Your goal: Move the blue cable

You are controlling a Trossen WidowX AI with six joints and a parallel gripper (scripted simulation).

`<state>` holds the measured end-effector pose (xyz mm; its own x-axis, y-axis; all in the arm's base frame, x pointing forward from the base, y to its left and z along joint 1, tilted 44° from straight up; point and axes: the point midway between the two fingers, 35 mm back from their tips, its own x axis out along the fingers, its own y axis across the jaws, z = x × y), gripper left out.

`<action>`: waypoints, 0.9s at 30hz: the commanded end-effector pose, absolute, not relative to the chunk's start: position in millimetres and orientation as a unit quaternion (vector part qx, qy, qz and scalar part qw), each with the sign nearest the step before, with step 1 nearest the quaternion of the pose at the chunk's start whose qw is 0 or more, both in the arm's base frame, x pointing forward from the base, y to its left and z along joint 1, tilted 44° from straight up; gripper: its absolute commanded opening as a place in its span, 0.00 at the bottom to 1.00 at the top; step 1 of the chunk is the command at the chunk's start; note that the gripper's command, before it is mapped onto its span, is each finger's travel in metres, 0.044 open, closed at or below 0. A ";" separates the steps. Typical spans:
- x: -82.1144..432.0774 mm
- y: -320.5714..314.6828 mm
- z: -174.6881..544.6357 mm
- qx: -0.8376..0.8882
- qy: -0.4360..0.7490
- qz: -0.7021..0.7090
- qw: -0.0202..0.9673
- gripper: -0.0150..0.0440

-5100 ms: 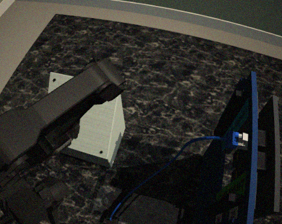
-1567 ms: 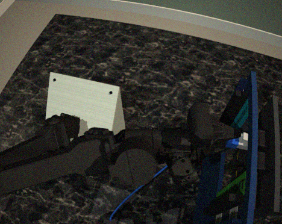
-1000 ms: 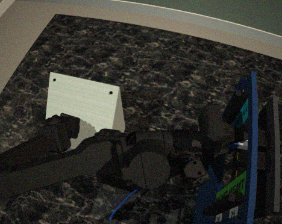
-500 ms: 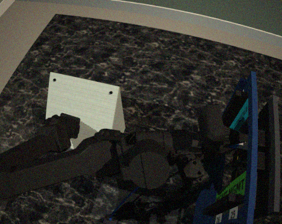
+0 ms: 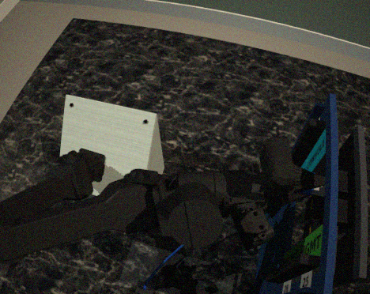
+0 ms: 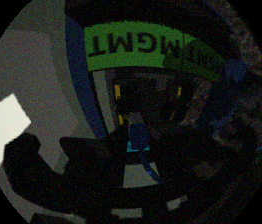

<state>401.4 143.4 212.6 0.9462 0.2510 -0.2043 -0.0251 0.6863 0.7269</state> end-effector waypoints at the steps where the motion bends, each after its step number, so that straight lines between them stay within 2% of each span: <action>1: 402.1 142.8 212.2 0.388 0.144 0.075 0.907 0.25; 27: 387.0 142.8 212.2 0.386 0.144 0.077 0.908 0.25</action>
